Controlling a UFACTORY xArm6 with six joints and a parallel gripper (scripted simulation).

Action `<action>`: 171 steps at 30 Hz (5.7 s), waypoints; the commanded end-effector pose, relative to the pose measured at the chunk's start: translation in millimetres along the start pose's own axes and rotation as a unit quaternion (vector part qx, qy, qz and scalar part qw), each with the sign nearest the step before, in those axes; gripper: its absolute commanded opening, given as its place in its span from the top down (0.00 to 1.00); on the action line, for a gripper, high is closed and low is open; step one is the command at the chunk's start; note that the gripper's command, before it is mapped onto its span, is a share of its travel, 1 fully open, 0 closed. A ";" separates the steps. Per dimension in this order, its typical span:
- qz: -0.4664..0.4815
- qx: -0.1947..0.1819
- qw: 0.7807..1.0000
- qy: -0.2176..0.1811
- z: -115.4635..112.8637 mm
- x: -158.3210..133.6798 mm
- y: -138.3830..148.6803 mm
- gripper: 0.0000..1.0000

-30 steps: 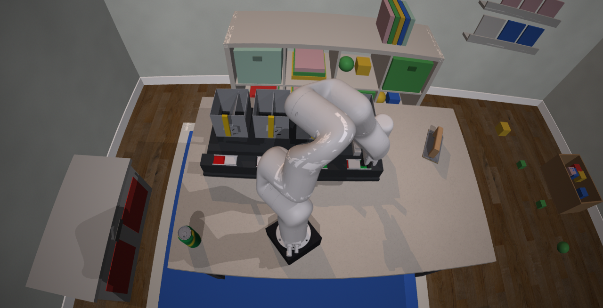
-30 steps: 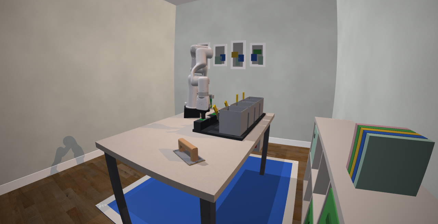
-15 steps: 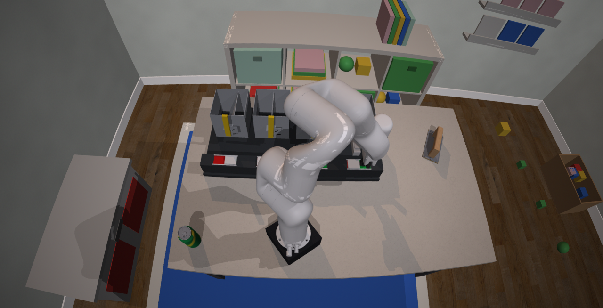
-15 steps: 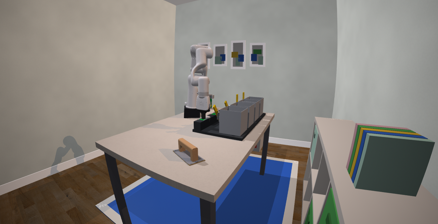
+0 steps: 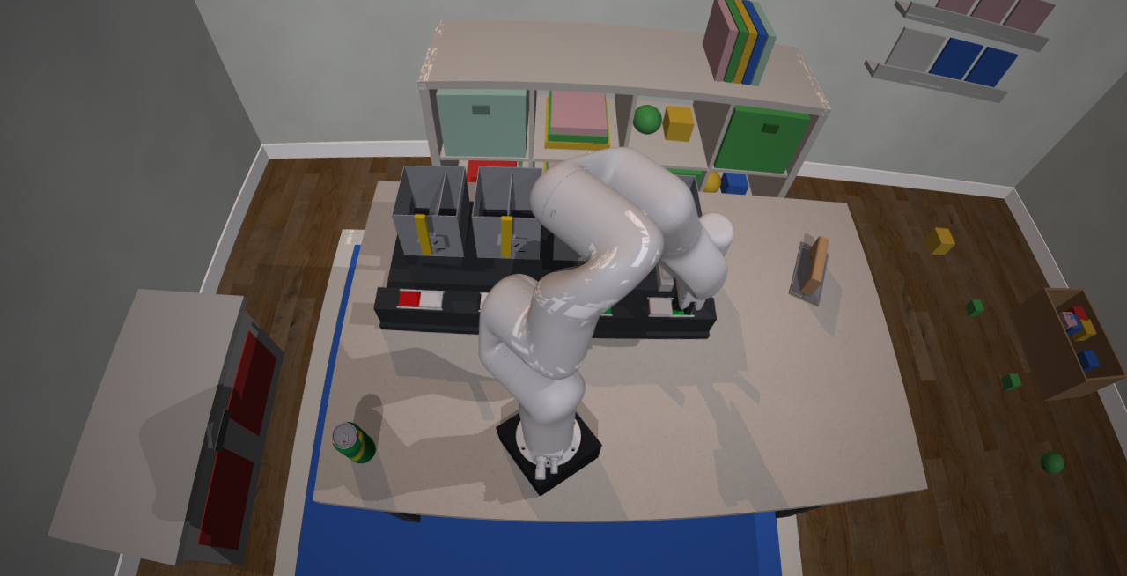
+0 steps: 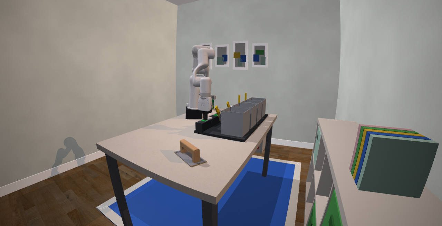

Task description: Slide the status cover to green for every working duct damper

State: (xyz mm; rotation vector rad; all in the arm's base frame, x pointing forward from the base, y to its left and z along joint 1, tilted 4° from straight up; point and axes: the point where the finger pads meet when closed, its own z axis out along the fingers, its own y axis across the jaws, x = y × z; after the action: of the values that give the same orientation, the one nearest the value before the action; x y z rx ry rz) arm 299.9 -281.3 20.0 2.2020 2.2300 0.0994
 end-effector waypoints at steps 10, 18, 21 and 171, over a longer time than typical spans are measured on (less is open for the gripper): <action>0.000 -0.001 1.000 -0.001 -1.2 -1.0 1.1 1.00; 0.000 -0.001 1.000 -0.001 -1.2 -1.0 1.1 1.00; 0.000 -0.001 1.000 -0.001 -1.2 -1.8 1.1 1.00; 0.000 -0.001 1.000 -0.001 -98.5 -6.7 0.8 0.00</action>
State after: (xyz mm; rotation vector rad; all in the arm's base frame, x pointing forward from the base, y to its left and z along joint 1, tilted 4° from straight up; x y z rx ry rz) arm 295.1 -291.0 116.6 2.2023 2.2304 0.0996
